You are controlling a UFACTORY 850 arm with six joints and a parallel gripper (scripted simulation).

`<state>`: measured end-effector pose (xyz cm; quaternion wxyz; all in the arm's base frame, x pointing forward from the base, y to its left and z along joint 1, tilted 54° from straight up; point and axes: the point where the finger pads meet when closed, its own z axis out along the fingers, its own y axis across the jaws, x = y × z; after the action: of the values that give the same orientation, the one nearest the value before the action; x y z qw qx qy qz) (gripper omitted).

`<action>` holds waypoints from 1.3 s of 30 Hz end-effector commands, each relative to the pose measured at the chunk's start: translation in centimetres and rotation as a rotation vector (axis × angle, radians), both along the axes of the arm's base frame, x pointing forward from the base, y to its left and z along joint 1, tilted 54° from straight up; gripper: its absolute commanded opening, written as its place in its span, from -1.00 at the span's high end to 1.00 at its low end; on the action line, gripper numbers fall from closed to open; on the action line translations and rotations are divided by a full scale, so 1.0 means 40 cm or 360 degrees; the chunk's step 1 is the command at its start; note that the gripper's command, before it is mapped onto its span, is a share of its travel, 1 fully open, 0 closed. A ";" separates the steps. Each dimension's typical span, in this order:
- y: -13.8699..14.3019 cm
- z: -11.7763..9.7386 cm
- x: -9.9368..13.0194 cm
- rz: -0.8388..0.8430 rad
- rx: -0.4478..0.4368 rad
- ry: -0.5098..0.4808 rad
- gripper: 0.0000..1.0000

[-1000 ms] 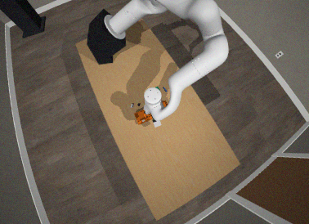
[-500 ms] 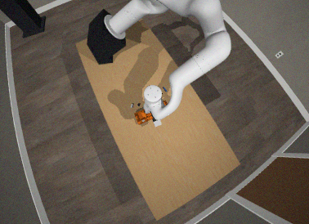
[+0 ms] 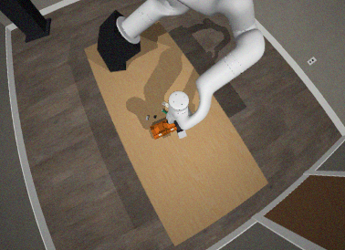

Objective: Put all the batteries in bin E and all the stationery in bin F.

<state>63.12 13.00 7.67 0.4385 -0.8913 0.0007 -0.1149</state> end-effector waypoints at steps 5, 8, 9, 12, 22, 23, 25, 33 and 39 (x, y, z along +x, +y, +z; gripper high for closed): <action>0.058 0.076 -0.013 -0.0003 -0.0001 -0.0001 0.85; 0.066 0.086 -0.014 -0.0003 -0.0001 -0.0001 0.85; 0.072 0.094 -0.016 -0.0003 -0.0001 -0.0001 0.85; 0.072 0.094 -0.016 -0.0003 -0.0001 -0.0001 0.85; 0.124 0.055 -0.002 -0.0003 -0.0001 -0.0001 0.85; 0.124 0.055 -0.002 -0.0003 -0.0001 -0.0001 0.85; 0.129 0.051 -0.001 -0.0003 -0.0001 -0.0001 0.85; 0.161 0.027 0.008 -0.0003 -0.0001 -0.0001 0.85; 0.161 0.027 0.008 -0.0003 -0.0001 -0.0001 0.85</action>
<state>63.38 19.48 8.71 0.4382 -0.8915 0.0010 -0.1150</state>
